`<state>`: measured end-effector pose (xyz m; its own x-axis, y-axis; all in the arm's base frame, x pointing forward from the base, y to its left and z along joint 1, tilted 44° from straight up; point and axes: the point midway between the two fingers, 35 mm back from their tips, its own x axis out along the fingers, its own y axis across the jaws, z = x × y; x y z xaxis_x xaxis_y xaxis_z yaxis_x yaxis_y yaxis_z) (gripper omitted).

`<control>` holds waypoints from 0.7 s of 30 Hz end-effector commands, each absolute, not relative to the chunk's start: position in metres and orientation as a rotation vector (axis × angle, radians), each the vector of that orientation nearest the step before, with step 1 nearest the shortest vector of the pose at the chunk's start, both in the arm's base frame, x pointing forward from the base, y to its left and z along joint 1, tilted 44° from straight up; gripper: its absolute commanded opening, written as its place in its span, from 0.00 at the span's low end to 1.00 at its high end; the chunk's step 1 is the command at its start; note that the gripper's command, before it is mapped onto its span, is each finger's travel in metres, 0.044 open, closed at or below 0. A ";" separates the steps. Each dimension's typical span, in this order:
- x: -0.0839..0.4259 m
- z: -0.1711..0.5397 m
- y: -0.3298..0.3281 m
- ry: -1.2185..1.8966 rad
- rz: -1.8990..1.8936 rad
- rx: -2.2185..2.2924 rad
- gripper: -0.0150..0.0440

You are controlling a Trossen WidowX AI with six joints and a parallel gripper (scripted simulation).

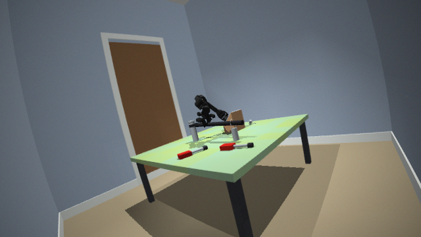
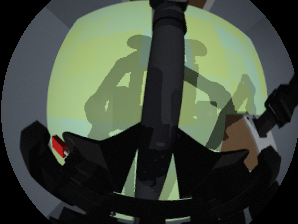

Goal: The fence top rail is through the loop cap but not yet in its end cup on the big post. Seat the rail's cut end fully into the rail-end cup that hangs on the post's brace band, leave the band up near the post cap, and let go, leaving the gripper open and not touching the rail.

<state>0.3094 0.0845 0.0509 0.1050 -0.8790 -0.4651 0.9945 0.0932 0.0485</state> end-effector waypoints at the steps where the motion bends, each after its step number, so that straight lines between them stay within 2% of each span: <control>1: 0.311 0.051 0.086 0.357 -1.427 0.395 0.25; 21: 0.310 0.051 0.084 0.358 -1.438 0.392 0.25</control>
<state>0.3097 0.0843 0.0507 0.0999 -0.8800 -0.4643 0.9950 0.0897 0.0442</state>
